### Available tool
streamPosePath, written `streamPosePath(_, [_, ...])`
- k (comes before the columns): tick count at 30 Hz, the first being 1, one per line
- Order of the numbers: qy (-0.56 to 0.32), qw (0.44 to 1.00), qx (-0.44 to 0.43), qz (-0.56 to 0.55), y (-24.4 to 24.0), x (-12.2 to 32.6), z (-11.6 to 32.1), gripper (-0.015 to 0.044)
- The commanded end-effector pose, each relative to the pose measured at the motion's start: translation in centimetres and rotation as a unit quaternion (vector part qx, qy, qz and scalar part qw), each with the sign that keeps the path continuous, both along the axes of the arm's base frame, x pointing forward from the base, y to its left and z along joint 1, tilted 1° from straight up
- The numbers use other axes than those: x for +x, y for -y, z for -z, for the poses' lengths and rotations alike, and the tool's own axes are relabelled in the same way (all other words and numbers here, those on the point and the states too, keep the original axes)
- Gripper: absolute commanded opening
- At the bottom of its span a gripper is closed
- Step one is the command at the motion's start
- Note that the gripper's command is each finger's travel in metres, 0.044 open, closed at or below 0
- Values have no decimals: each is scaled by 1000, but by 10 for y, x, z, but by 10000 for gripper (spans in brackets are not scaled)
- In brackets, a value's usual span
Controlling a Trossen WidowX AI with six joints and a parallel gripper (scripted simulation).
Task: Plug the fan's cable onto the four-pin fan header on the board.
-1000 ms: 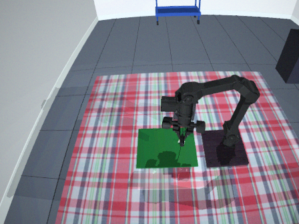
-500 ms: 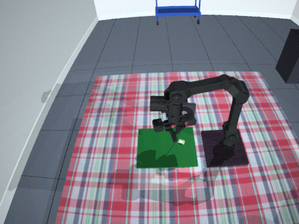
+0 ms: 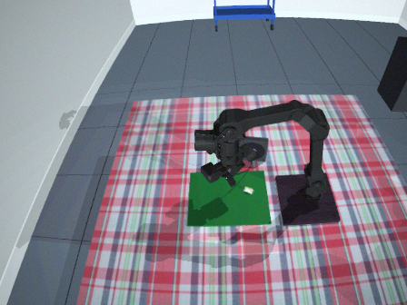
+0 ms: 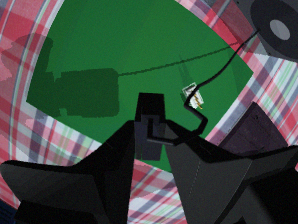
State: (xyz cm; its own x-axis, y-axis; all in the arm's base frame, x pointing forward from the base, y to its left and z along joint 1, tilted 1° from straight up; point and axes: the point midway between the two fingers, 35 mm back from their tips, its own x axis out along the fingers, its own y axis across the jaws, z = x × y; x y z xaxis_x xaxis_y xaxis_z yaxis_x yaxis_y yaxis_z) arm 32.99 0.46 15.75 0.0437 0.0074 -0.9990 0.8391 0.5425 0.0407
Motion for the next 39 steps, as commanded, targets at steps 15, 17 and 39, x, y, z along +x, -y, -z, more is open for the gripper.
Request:
streamPosePath(15, [5,994,-111,0,3,1,23,0])
streamPosePath(17, [7,992,-125,1,3,1,26,0])
streamPosePath(39, [58,961,-272,9,4,1,44,0])
